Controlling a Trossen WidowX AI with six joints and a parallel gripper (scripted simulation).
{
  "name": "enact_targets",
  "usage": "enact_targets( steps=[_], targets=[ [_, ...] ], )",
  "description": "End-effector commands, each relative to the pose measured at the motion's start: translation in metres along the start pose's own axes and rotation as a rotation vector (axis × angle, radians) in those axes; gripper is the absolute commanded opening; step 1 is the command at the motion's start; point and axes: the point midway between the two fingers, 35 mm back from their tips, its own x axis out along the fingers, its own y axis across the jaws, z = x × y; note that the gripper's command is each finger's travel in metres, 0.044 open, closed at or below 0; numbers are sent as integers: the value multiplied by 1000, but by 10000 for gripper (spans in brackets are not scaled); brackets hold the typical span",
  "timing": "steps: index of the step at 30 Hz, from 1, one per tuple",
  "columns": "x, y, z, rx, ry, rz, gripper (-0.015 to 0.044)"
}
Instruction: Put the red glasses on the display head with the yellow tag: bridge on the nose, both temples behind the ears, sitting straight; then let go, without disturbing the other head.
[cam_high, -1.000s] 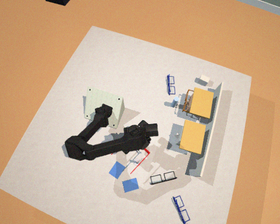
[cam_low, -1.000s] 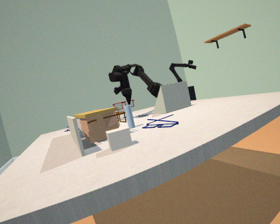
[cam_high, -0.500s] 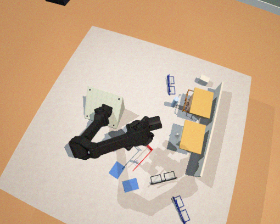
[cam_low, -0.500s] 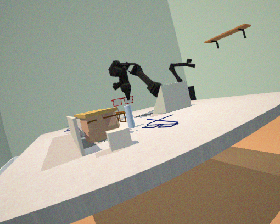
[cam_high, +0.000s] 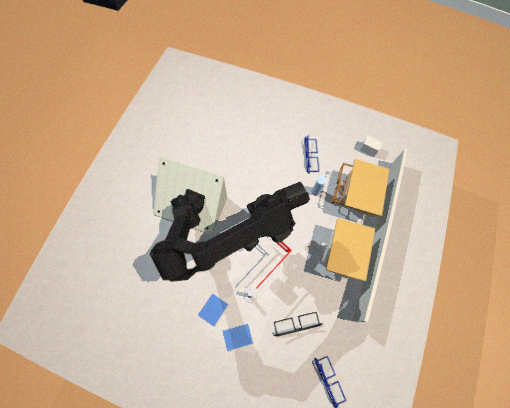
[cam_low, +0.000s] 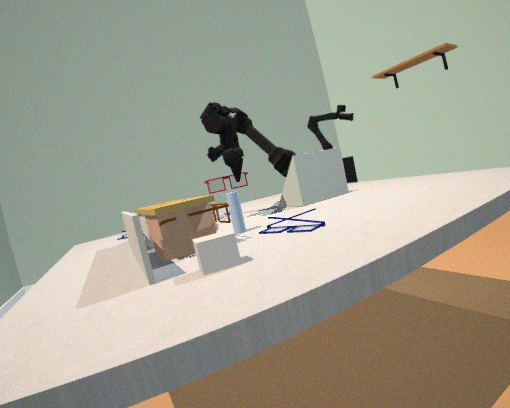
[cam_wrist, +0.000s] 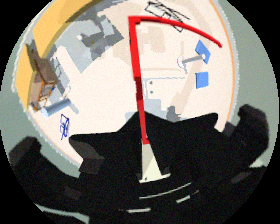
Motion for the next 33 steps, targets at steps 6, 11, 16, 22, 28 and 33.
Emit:
enact_targets(
  steps=[6,11,16,22,28,33],
  targets=[
    [2,44,-17,9,-1,2,0],
    [2,45,-18,9,-1,2,0],
    [6,46,-17,9,-1,2,0],
    [12,47,-17,9,-1,4,0],
    [17,47,-16,9,0,4,0],
    [22,48,-16,9,0,5,0]
  ],
)
